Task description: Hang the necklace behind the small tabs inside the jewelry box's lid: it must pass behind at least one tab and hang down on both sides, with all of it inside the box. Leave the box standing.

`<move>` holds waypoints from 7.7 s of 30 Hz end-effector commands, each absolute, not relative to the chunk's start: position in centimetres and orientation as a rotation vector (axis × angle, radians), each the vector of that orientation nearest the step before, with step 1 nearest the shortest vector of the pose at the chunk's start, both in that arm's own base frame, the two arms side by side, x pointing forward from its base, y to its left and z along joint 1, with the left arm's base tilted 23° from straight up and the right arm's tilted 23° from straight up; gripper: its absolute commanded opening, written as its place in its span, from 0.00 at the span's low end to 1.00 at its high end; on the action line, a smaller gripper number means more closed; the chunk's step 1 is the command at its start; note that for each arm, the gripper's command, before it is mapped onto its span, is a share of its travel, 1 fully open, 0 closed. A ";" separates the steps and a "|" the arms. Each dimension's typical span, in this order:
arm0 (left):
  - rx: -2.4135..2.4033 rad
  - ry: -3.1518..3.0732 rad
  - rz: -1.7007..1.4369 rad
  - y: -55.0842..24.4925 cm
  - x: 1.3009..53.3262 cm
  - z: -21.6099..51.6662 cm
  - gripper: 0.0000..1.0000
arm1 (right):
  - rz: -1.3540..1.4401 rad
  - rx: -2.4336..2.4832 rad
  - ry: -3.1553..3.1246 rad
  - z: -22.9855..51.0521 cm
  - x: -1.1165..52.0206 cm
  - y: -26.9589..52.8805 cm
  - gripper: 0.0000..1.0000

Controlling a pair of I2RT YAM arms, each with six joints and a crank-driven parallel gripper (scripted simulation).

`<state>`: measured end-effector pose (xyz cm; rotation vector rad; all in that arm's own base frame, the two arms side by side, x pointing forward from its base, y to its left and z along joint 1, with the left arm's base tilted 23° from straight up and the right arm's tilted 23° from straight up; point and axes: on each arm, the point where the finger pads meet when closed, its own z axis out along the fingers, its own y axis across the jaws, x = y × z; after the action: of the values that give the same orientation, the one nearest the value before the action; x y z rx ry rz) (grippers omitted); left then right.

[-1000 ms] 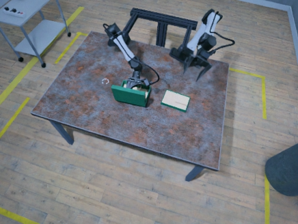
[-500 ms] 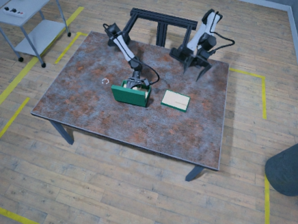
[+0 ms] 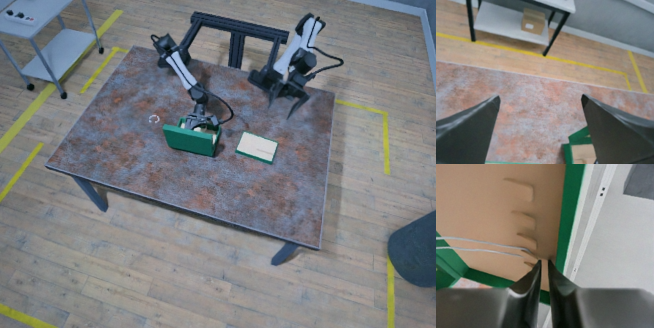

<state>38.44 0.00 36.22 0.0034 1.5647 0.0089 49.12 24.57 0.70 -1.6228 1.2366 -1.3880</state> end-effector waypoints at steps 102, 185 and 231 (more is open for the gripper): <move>0.034 1.460 0.003 -0.4 38.1 40.2 1.00 | -1.308 -1.432 1.253 6.5 43.9 26.3 0.00; 0.009 1.479 -0.014 -0.3 38.3 39.1 1.00 | -0.016 -0.004 1.540 37.4 38.4 -0.1 0.00; 0.008 1.472 -0.018 -0.5 38.2 39.3 1.00 | -0.012 -0.008 1.540 36.9 37.9 0.1 0.00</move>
<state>38.26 0.03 36.02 -0.0005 1.5715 0.0003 38.23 0.04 35.88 -0.0020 1.5774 0.0025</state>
